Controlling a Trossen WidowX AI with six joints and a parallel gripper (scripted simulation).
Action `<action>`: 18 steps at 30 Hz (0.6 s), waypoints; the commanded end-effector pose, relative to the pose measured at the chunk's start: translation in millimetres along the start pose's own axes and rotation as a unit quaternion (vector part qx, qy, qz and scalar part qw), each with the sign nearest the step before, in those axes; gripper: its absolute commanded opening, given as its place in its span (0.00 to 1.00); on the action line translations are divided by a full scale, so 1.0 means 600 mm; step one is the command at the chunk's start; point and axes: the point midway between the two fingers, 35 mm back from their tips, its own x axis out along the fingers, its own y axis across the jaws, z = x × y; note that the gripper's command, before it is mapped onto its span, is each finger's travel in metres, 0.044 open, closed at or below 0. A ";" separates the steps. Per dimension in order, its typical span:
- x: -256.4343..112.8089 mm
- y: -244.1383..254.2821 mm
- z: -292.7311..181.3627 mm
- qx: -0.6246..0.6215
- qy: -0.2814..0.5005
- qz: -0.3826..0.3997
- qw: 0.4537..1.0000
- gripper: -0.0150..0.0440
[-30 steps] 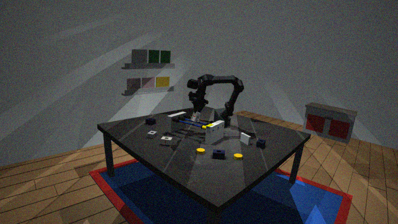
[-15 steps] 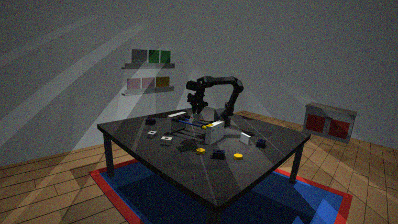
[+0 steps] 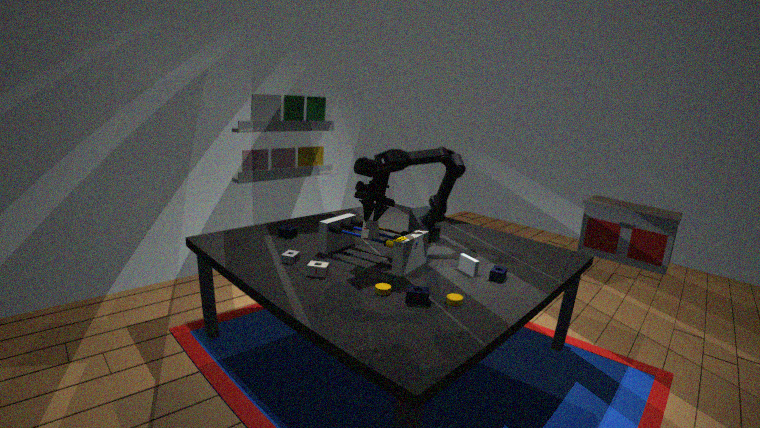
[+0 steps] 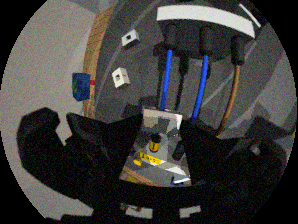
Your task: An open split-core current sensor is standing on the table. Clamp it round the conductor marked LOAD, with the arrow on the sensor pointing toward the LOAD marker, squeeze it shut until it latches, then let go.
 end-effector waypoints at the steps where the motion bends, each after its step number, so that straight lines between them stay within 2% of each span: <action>1: 0.031 -0.003 -0.017 -0.004 0.017 -0.011 1.000 0.25; 10: 0.053 -0.005 -0.020 -0.004 0.018 -0.010 1.000 0.25; 18: 0.045 -0.003 -0.020 -0.008 0.015 -0.010 1.000 0.25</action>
